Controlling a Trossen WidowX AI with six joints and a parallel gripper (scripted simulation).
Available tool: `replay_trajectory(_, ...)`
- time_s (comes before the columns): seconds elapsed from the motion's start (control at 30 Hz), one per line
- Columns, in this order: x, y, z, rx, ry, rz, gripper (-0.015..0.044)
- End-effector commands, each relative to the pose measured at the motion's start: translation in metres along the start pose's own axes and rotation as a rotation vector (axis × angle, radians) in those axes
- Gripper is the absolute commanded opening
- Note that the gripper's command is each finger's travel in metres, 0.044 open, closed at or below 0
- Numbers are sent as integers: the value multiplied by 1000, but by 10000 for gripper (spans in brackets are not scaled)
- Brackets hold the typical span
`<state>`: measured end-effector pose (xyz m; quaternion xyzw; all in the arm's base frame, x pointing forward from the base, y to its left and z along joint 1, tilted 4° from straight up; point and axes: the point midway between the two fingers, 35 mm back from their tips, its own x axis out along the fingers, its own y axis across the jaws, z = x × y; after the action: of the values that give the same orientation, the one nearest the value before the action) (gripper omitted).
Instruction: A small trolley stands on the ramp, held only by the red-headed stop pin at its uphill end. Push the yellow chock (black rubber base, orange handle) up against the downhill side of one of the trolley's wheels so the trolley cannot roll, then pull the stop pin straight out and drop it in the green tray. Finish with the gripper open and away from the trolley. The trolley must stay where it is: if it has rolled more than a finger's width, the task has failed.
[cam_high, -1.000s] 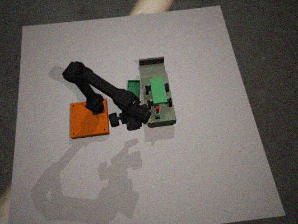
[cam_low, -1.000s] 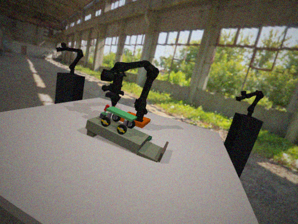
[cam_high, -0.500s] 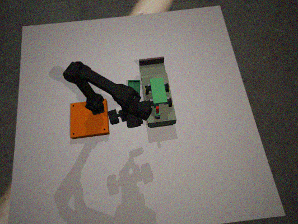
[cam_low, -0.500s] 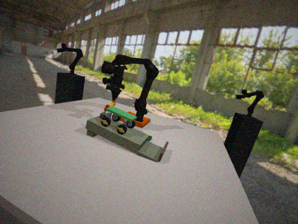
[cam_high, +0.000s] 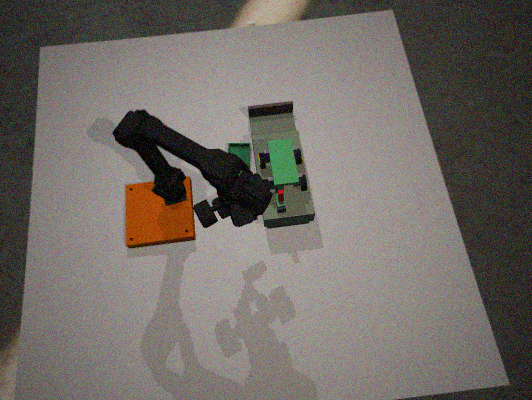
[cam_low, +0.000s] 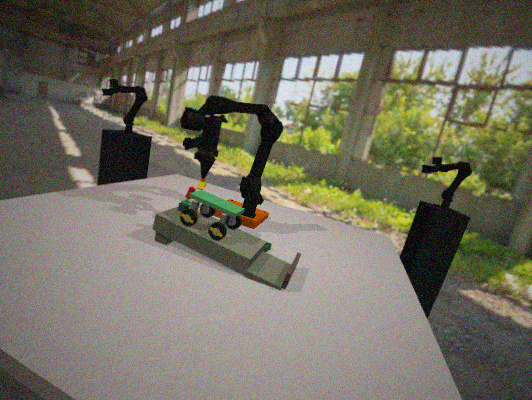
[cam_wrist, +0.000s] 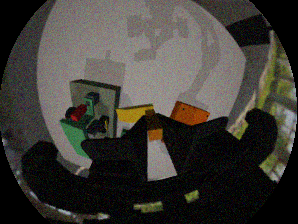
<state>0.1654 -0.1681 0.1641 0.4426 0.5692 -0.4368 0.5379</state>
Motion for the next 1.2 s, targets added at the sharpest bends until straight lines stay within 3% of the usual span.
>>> replay_trajectory(0.0, -1, 1, 0, -141, 0, 3, 0)
replay_trajectory(1.17, -1, 1, 0, -1280, -5, 4, 0)
